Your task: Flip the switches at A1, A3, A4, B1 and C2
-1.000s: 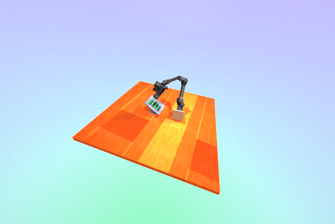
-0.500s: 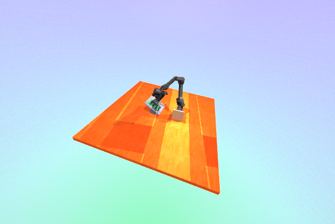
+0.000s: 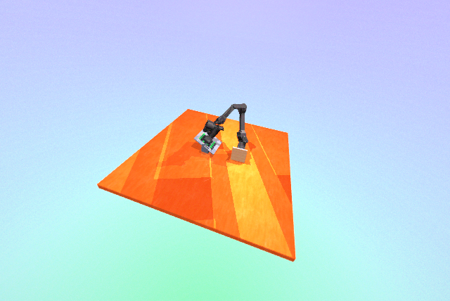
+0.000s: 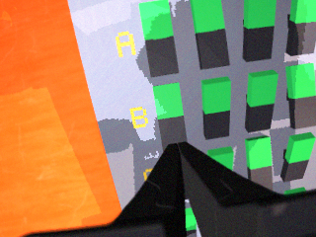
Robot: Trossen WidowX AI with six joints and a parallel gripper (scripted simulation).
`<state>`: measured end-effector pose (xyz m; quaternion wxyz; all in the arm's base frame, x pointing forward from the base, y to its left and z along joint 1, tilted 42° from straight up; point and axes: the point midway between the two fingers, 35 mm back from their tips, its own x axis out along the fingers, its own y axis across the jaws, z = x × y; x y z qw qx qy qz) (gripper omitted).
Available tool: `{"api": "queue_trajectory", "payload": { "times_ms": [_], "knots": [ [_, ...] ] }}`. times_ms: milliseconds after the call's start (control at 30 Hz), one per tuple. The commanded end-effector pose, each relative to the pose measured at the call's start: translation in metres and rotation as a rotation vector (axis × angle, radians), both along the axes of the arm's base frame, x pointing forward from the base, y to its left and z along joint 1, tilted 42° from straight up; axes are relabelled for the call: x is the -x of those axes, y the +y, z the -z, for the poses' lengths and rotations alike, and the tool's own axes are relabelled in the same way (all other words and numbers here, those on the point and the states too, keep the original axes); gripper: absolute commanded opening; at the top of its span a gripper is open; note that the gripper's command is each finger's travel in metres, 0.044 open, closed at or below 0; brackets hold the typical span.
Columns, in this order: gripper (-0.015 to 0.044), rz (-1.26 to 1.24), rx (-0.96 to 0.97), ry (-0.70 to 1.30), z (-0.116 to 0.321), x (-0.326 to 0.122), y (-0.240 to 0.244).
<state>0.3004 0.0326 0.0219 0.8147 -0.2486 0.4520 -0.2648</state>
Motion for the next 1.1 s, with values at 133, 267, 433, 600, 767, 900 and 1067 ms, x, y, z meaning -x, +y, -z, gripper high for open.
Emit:
{"api": "queue_trajectory", "payload": {
  "times_ms": [133, 267, 433, 600, 767, 900, 1067],
  "knots": [
    [0.0000, -0.003, 0.007, 0.002, 0.0075, -0.0049, -0.0075],
    [0.0000, -0.003, 0.007, 0.002, 0.0089, -0.0059, -0.0091],
    [0.0000, -0.003, 0.007, 0.002, 0.0089, -0.0059, -0.0091],
    [0.0000, -0.003, 0.007, 0.002, 0.0089, -0.0059, -0.0091],
    [0.0000, -0.003, 0.007, 0.002, 0.0089, -0.0059, -0.0091],
    [0.0000, -0.003, 0.007, 0.002, 0.0092, -0.0061, -0.0094],
    [0.0000, -0.003, 0.007, 0.002, 0.0096, -0.0064, -0.0099]
  ]
}}
